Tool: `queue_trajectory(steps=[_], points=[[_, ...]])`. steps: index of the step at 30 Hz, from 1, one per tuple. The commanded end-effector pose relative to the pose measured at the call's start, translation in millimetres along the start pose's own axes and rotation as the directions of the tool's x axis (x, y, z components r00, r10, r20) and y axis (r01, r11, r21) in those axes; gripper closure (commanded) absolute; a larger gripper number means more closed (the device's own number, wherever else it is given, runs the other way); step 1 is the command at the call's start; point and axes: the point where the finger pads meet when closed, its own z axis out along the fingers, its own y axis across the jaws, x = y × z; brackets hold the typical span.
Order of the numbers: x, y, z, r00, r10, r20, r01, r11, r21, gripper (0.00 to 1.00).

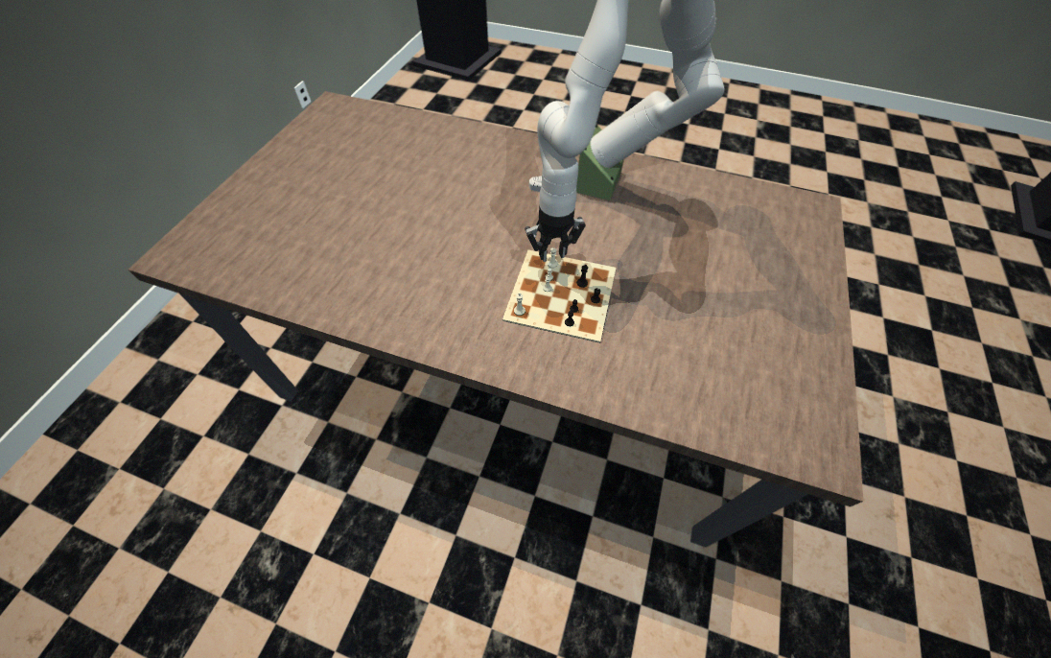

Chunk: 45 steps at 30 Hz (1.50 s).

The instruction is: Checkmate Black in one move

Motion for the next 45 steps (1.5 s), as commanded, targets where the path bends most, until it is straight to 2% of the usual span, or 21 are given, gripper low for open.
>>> queue_trajectory(steps=[1, 21, 22, 45], points=[[-2.3, 1.6, 1.4, 1.000, -0.001, 0.003, 0.001, 1.000, -0.001, 0.59], [-2.3, 1.6, 1.4, 1.000, -0.001, 0.003, 0.001, 1.000, -0.001, 0.59], [-2.3, 1.6, 1.4, 1.000, -0.001, 0.003, 0.001, 1.000, -0.001, 1.00], [-2.3, 1.6, 1.4, 1.000, -0.001, 0.003, 0.001, 1.000, -0.001, 1.00]])
